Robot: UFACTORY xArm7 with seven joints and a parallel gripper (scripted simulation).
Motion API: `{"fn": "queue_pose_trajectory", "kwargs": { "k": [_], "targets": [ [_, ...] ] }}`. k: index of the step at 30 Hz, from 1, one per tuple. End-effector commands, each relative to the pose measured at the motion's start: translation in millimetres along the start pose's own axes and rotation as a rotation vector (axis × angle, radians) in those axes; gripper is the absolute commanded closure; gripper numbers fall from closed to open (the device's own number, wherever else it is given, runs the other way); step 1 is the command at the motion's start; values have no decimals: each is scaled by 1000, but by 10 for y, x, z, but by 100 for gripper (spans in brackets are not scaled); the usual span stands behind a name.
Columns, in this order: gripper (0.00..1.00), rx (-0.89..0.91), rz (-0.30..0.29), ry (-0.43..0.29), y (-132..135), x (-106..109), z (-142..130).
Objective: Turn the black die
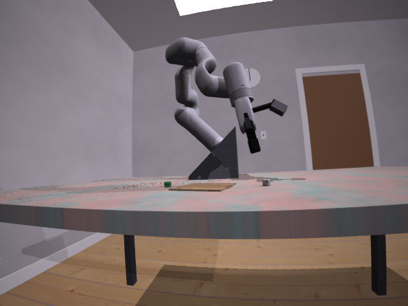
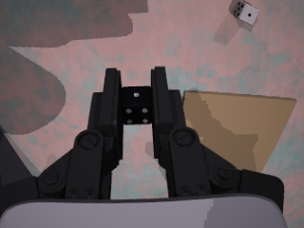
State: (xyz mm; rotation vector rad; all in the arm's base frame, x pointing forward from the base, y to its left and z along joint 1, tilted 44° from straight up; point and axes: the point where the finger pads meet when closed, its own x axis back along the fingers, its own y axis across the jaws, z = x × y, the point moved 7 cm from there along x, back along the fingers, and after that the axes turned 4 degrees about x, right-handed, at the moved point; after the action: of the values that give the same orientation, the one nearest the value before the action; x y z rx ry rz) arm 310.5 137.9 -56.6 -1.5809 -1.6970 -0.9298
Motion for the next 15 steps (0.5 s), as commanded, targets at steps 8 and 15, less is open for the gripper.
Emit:
{"fn": "queue_pose_trajectory", "kwargs": {
  "k": [8,15],
  "targets": [
    [89,5,-20,356,-25,-41,-281],
    [89,7,-29,493,-33,-92,-394]
  ]
}}
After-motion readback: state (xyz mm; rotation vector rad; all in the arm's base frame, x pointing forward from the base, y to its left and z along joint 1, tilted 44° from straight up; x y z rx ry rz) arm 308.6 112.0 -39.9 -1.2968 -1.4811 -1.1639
